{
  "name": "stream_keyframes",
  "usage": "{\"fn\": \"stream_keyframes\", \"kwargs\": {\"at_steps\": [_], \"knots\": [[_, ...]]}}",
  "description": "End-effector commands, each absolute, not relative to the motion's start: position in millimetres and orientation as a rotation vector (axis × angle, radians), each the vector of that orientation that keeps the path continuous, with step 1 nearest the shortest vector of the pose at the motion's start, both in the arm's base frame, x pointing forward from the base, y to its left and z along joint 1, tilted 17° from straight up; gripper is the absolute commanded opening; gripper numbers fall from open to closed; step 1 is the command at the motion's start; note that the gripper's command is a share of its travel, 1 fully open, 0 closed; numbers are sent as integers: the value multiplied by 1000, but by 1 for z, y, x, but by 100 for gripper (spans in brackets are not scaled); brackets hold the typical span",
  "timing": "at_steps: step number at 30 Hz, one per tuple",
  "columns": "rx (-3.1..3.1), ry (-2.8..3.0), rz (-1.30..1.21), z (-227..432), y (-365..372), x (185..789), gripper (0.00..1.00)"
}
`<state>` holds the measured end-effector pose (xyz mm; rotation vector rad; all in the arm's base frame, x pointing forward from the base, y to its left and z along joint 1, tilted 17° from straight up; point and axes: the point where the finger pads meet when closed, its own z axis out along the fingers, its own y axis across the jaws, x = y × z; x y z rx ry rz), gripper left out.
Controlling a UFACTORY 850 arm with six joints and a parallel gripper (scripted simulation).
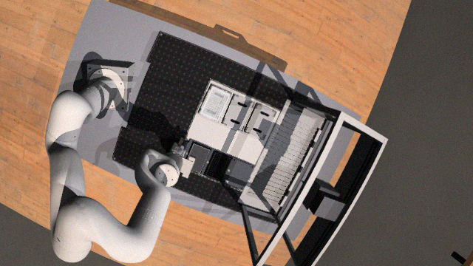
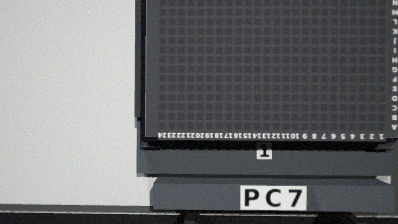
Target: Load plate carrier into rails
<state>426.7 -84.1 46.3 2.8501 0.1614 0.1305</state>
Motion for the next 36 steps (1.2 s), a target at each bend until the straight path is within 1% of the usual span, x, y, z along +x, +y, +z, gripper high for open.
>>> {"fn": "stream_keyframes", "kwargs": {"at_steps": [1,36], "knots": [[2850,161,133,47,-84,430,82],[2850,161,134,49,-80,461,82]]}}
